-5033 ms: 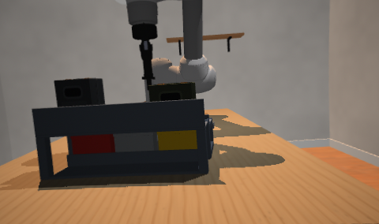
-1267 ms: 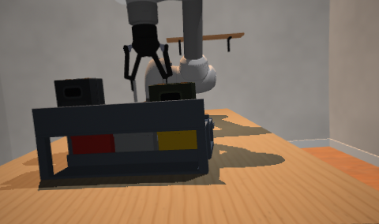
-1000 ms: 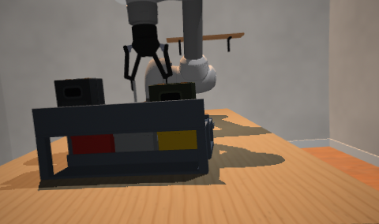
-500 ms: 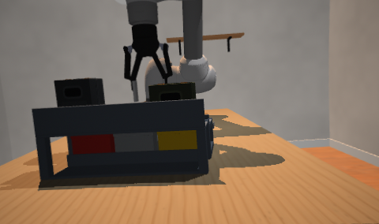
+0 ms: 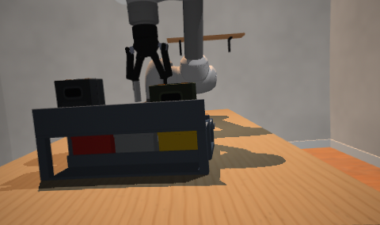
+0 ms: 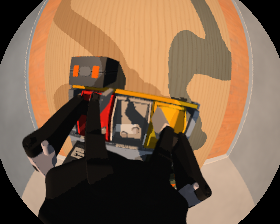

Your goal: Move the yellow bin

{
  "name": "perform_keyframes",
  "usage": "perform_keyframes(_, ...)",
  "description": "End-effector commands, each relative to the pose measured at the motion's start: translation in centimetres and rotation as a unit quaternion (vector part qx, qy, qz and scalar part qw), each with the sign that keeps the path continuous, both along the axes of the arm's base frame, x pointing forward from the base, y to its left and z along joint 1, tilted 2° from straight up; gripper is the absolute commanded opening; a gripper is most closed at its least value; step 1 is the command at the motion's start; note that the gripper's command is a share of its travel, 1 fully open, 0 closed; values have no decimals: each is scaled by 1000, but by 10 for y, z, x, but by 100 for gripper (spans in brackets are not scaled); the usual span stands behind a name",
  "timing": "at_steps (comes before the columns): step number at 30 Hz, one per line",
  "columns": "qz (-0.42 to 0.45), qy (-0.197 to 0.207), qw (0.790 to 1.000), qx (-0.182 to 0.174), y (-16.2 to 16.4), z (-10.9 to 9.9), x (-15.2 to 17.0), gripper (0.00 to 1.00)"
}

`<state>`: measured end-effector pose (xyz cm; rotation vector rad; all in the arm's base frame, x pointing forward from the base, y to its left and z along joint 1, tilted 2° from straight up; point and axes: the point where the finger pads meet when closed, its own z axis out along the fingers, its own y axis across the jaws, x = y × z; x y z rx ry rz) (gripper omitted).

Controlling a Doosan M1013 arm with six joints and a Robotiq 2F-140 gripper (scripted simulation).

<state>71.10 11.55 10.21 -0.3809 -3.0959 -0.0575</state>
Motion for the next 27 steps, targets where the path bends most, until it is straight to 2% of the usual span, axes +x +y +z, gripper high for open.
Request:
perform_keyframes(1,-1,0,1000,0,0,0,0,57)
perform_keyframes(7,-1,0,1000,0,0,0,0,57)
perform_keyframes(12,-130,5,991,-2,0,0,0,57)
perform_keyframes(24,-130,5,991,-2,0,0,0,57)
perform_keyframes(27,-207,8,978,-3,0,0,0,57)
